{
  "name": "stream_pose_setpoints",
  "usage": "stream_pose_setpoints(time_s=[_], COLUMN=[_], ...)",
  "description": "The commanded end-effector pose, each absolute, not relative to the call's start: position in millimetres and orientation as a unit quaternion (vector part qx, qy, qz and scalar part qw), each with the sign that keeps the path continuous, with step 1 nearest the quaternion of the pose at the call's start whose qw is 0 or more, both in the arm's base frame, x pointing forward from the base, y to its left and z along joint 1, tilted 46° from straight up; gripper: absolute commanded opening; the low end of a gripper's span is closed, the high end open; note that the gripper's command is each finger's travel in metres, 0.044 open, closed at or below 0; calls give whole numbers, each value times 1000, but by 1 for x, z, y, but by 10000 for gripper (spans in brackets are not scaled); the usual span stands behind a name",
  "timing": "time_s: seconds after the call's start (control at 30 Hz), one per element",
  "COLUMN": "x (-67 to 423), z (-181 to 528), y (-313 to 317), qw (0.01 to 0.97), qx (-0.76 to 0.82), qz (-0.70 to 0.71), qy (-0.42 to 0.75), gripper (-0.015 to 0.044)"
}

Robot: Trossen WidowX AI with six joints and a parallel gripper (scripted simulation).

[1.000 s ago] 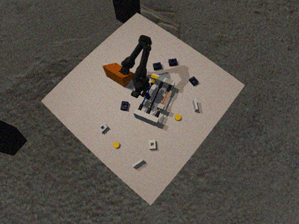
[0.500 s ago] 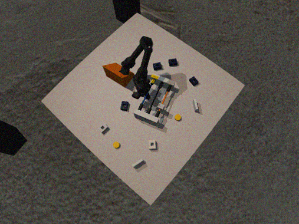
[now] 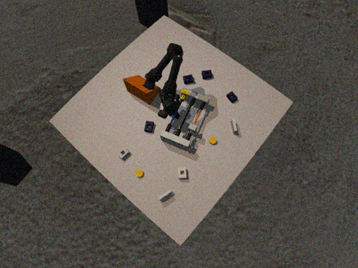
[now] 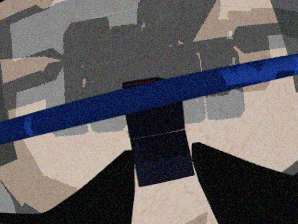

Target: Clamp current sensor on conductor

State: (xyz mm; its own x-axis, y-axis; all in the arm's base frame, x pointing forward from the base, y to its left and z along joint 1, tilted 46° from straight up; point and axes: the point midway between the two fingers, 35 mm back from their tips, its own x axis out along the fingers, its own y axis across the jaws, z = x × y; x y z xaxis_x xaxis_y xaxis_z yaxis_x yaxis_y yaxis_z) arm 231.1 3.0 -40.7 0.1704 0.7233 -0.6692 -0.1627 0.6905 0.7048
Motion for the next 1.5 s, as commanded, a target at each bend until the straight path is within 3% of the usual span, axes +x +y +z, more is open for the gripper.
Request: stream_pose_setpoints(time_s=[0.0,0.07,0.23,0.6,0.9,1.27,1.47], x=[231,231,230,184,181,182,181], z=[-41,-41,-39,-47,-49,-47,-42], y=[3,3,1,-12,-10,-11,-18], qw=[725,725,724,724,724,723,723], qx=[246,246,248,247,248,249,248], qz=[306,306,307,306,306,306,305], qy=[566,566,566,567,567,567,568], gripper=[134,120,0,0,0,286,286])
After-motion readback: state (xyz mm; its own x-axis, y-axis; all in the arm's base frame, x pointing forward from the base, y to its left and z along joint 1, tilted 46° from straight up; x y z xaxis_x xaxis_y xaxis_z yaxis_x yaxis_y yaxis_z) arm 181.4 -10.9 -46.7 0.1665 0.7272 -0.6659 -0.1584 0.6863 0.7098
